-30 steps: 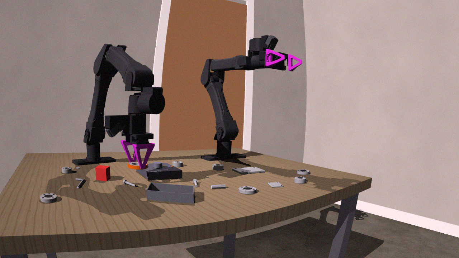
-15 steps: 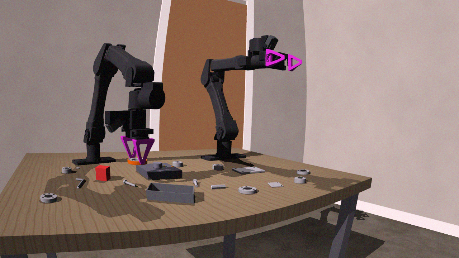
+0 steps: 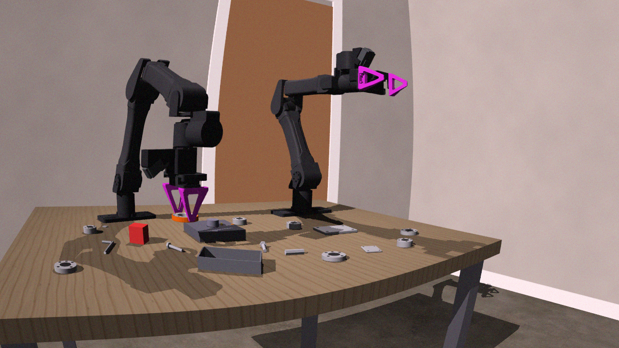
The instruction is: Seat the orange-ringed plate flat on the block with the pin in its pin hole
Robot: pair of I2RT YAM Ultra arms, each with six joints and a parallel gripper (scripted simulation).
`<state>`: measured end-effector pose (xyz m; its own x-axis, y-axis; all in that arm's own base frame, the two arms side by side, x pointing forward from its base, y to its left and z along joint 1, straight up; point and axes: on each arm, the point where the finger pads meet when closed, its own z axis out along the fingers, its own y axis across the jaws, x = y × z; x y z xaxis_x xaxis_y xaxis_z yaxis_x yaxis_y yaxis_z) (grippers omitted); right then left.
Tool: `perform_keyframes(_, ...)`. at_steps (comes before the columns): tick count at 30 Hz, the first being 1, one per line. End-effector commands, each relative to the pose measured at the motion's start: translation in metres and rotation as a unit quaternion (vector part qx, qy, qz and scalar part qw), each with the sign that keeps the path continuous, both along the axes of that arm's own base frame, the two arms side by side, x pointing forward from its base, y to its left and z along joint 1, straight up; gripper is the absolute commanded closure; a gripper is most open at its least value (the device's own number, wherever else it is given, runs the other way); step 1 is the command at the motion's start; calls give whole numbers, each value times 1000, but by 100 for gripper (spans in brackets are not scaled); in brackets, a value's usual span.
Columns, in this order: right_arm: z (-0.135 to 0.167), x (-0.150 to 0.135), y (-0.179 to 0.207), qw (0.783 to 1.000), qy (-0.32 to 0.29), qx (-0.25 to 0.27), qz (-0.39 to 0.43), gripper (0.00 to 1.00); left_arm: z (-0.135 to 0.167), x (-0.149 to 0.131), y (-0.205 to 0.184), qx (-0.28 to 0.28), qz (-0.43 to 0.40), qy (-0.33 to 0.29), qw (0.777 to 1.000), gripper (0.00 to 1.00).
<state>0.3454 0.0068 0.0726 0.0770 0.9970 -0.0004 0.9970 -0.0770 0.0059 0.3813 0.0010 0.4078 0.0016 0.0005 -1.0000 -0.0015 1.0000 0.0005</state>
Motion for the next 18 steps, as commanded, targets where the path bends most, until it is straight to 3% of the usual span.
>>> perform_keyframes(1,10,-1,-2,1000,-6,-1,1,100,17,-3,4,3,4,-16,1000,0)
perform_keyframes(8,4,-4,-3,1000,5,-2,1,100,17,-3,4,3,4,-16,1000,0)
perform_keyframes(12,8,-7,8,999,0,3,49,100,17,-3,4,3,4,-16,1000,0)
perform_keyframes(14,16,6,8,995,-32,-5,94,100,17,-3,4,3,4,-16,1000,0)
perform_keyframes(18,10,-3,17,975,-21,-6,221,100,17,-3,4,3,4,-16,1000,0)
